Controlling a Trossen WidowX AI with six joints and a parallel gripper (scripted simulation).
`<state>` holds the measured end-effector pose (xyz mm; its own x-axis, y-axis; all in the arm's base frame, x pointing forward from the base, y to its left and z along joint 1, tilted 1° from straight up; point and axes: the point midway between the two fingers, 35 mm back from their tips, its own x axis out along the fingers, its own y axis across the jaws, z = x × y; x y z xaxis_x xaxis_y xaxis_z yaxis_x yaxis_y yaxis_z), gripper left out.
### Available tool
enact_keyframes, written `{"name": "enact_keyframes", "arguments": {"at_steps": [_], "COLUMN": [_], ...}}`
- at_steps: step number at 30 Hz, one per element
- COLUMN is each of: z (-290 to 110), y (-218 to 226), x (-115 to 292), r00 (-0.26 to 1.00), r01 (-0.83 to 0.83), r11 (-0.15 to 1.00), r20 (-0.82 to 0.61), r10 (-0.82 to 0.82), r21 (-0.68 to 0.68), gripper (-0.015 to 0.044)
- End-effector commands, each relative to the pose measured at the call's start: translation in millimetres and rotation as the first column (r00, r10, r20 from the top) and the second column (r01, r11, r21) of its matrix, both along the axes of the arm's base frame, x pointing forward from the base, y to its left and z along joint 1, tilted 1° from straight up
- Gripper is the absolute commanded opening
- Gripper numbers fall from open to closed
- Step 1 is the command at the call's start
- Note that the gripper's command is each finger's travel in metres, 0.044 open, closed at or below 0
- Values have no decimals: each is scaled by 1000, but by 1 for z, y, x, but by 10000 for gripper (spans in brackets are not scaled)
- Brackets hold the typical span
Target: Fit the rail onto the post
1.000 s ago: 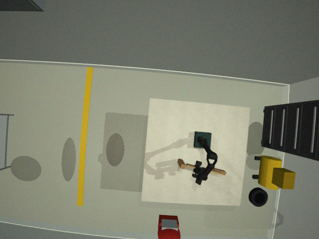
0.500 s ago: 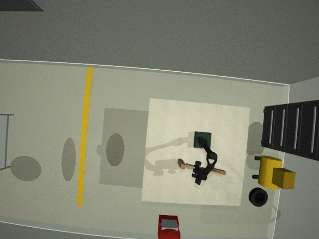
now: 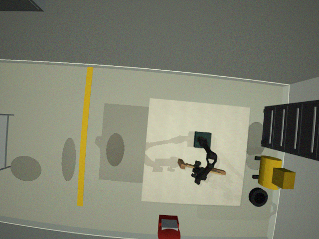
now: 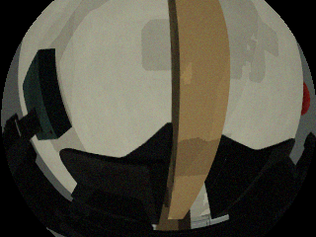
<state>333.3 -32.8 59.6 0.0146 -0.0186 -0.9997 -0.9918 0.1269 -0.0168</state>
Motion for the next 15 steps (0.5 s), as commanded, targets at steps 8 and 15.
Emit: {"name": "enact_keyframes", "arguments": {"at_steps": [8,15], "z": [2,2], "y": [-4,-6], "x": [1,1], "r00": [1000,1000], "r01": [-5,-5], "r11": [1000,1000], "r20": [3,3], "r10": [5,5], "r21": [0,0], "gripper": [0,0]}}
